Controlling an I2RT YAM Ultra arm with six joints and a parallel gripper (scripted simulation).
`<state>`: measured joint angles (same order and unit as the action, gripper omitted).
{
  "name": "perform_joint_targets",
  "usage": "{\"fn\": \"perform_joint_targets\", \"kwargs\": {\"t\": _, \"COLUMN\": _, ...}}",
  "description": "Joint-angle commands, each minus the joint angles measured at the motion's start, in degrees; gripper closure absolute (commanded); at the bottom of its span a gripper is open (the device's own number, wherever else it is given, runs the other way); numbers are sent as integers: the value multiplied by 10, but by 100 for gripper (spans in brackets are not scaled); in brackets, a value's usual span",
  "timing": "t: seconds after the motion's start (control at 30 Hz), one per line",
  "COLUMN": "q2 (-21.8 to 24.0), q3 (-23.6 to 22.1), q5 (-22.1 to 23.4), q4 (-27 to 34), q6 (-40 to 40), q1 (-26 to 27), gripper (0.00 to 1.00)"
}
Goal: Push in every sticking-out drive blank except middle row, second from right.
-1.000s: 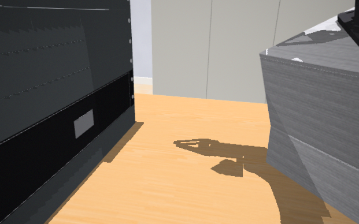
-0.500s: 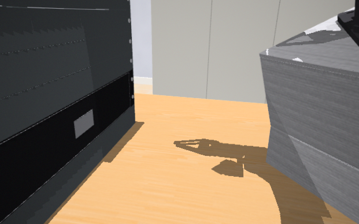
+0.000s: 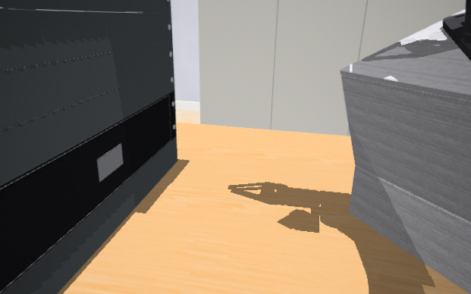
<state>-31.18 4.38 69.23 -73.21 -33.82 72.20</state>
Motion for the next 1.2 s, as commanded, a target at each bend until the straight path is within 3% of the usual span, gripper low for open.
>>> {"fn": "perform_joint_targets", "kwargs": {"t": 0.0, "q2": 13, "q3": -7, "q5": -5, "q4": -2, "q6": 4, "q1": 6, "gripper": 0}}
{"fn": "perform_joint_targets", "kwargs": {"t": 0.37, "q2": 26, "q3": 17, "q5": -11, "q4": 31, "q6": -11, "q1": -13, "gripper": 0}}
{"fn": "perform_joint_targets", "kwargs": {"t": 0.83, "q2": 73, "q3": 33, "q5": -37, "q4": 140, "q6": -66, "q1": -59, "gripper": 0}}
{"fn": "perform_joint_targets", "kwargs": {"t": 1.17, "q2": 108, "q3": 68, "q5": -106, "q4": 292, "q6": -166, "q1": -167, "gripper": 0}}
